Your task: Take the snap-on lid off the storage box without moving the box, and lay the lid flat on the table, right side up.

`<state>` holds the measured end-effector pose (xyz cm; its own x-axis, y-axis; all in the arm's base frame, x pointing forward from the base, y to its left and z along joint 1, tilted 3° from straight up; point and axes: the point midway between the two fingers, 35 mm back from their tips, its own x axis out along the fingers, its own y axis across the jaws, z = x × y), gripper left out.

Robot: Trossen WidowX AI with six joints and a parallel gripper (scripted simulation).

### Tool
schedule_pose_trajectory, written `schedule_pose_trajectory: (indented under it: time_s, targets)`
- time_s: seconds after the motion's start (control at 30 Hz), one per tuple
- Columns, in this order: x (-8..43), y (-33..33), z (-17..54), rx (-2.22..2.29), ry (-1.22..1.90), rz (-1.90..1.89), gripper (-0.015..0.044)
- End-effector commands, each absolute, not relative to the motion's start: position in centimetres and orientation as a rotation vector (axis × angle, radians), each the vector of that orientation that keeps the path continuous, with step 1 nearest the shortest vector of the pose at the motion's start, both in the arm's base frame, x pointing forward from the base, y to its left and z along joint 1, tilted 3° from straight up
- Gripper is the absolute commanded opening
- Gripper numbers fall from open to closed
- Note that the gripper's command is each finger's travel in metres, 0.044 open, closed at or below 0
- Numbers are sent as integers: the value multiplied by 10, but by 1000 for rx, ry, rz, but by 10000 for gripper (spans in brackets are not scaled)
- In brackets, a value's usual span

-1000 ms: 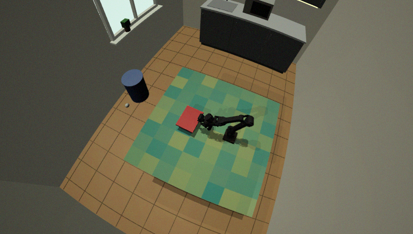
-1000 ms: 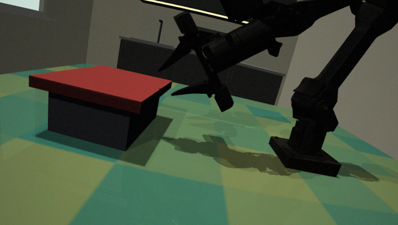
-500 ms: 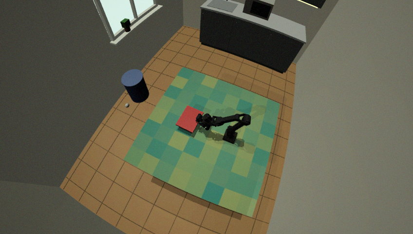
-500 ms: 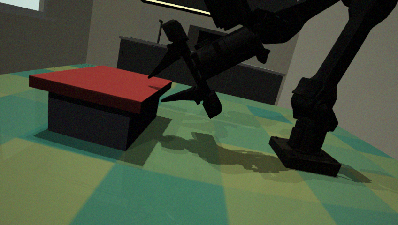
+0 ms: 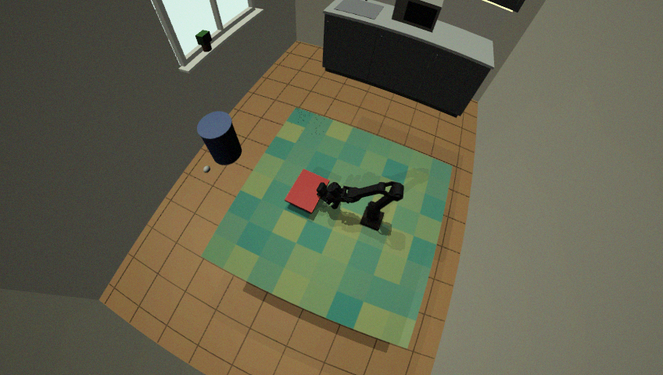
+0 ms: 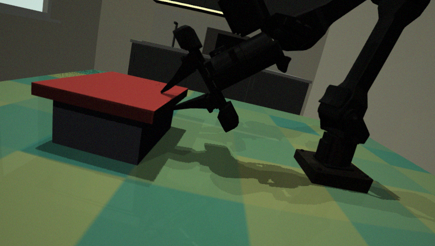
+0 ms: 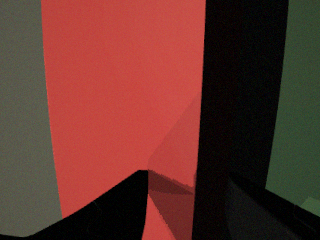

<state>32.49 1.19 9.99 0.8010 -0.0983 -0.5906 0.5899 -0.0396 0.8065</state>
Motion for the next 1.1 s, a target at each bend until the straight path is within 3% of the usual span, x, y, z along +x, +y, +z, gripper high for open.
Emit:
schedule_pose_trajectory:
  time_s: [0.0, 0.17, 1.07]
  targets:
    - [325, 12, 100, 1514, 415, -575, 96]
    - [325, 12, 100, 1514, 415, -575, 0]
    - [323, 12, 105, 1519, 412, -580, 0]
